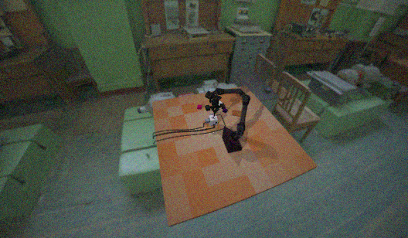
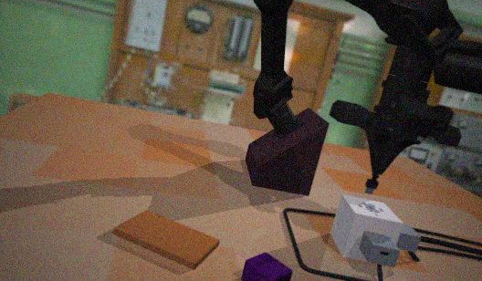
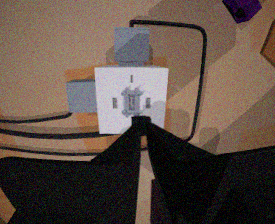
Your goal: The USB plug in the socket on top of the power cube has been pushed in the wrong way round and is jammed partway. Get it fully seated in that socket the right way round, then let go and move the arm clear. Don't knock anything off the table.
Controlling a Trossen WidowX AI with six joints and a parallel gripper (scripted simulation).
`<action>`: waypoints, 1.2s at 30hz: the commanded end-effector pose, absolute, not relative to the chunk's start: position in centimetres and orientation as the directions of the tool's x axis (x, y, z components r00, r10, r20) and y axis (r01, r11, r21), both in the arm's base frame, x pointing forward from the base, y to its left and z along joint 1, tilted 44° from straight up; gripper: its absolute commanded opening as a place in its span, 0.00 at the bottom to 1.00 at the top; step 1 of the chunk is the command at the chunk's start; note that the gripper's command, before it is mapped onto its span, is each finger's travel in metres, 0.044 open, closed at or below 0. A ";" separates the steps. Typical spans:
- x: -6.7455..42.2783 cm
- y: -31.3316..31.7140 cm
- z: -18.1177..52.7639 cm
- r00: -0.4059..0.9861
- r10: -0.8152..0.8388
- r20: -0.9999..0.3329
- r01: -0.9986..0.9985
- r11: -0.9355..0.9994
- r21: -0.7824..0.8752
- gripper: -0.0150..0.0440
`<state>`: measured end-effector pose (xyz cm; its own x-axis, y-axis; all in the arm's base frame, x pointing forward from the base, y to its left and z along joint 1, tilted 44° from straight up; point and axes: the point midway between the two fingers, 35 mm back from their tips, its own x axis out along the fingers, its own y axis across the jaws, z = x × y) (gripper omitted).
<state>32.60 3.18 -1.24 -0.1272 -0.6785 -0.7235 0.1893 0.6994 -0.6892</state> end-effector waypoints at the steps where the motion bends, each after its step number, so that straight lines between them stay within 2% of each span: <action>1: 32.6 3.2 -1.3 -0.128 -0.678 -0.724 0.098 0.717 -0.690 0.25; 18: 32.6 3.2 -1.3 -0.128 -0.678 -0.724 -0.336 0.716 -0.612 0.25; 36: 32.6 3.2 -1.3 -0.128 -0.678 -0.724 -0.723 0.563 -0.400 0.25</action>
<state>32.60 3.18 -1.24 -0.1273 -0.6785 -0.7235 -0.6767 0.5927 -0.4368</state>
